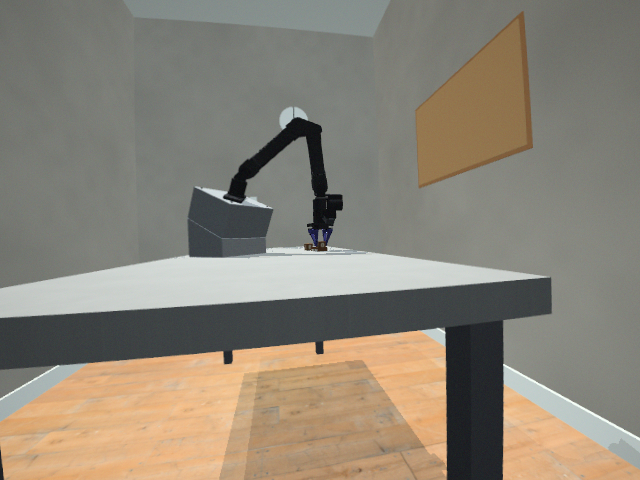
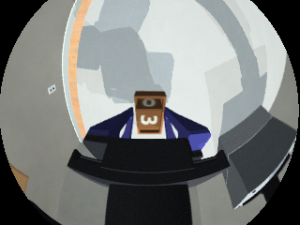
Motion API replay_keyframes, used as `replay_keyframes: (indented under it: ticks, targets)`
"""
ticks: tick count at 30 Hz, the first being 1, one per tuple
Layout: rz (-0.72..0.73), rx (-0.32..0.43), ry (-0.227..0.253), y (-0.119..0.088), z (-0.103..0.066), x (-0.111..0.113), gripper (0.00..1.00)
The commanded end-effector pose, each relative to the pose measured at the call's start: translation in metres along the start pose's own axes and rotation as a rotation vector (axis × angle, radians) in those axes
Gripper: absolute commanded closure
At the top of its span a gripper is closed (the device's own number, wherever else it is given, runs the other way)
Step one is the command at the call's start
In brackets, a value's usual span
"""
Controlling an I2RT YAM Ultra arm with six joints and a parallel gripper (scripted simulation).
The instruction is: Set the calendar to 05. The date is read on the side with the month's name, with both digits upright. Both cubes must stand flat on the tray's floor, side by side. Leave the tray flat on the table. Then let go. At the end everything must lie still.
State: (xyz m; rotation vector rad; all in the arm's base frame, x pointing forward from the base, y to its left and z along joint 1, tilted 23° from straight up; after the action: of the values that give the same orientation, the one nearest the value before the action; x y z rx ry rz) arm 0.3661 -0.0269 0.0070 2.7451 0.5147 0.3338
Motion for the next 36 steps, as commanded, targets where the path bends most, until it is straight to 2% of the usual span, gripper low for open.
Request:
replay_keyframes:
  ticks: [1, 5, 9, 11, 20, 24, 29, 30, 36]
  targets:
    - [0.001, -0.006, 0.012, 0.001, -0.007, 0.003, 0.53]
    - [0.001, -0.005, 0.012, 0.001, -0.02, 0.003, 0.53]
    - [0.001, -0.005, 0.012, 0.001, -0.04, 0.003, 0.53]
    - [0.001, -0.005, 0.012, 0.001, -0.04, 0.003, 0.53]
    - [0.001, -0.005, 0.012, 0.001, -0.084, 0.002, 0.53]
    - [0.001, -0.005, 0.012, 0.001, -0.092, 0.002, 0.53]
    - [0.001, -0.005, 0.012, 0.001, -0.092, 0.002, 0.53]
    - [0.001, -0.005, 0.012, 0.001, -0.092, 0.002, 0.0]
    - [0.001, -0.005, 0.012, 0.001, -0.092, 0.002, 0.0]
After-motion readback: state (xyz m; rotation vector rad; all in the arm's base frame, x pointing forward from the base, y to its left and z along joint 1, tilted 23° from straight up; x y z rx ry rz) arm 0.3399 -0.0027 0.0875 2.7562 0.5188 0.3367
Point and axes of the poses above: the point where the finger pads meet when closed, its own z axis out along the fingers, its own x axis across the jaws, y = z × x, the point moved 10 cm from there along -z, back along the fingers, and after that the axes turned 8 degrees about -z, right-handed, at the moved point
